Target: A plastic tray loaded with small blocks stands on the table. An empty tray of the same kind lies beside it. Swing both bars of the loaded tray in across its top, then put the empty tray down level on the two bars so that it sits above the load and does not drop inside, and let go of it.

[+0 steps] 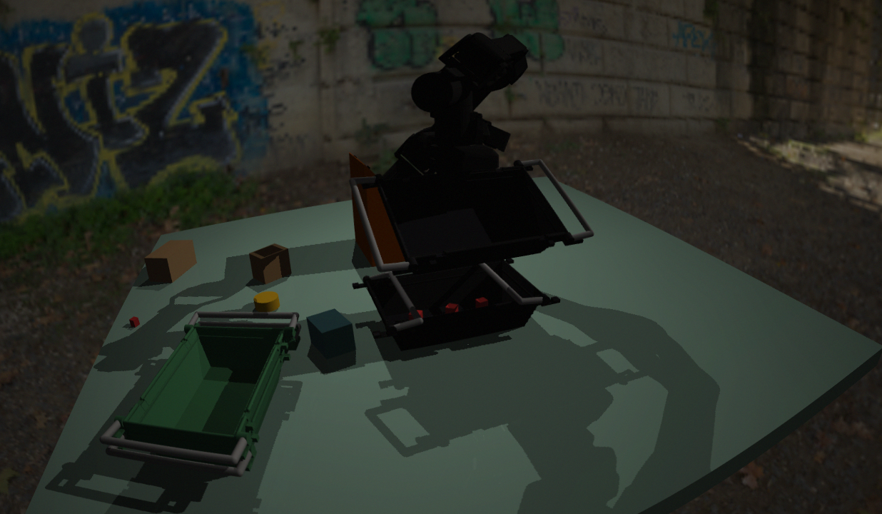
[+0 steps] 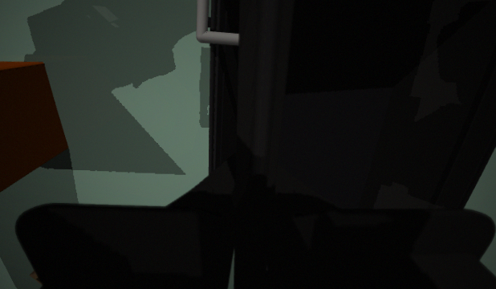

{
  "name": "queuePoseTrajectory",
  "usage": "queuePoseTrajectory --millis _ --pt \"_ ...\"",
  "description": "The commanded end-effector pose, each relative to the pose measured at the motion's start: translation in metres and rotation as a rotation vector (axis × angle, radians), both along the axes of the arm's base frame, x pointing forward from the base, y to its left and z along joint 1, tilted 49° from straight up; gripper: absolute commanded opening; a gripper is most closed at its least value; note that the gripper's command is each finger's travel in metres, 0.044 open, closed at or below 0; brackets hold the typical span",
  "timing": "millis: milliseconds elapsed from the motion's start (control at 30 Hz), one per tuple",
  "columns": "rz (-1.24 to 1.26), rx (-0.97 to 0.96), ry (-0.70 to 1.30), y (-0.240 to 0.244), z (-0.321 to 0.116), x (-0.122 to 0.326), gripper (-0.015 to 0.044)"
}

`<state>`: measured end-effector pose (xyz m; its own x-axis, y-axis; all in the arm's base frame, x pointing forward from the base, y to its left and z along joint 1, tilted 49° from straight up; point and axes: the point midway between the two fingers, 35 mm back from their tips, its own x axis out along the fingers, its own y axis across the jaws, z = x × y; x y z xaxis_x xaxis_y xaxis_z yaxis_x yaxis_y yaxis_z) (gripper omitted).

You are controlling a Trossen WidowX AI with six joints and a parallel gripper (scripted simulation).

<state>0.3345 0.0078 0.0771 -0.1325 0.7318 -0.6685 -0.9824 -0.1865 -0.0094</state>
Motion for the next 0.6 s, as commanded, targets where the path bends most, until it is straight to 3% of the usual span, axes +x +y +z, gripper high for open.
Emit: queuePoseTrajectory --millis 0,567 --pt "-0.037 0.004 0.009 -0.0161 -0.0079 0.0041 0.0" --pt "-0.048 0.008 0.019 -0.0207 -0.0124 0.0044 0.0"
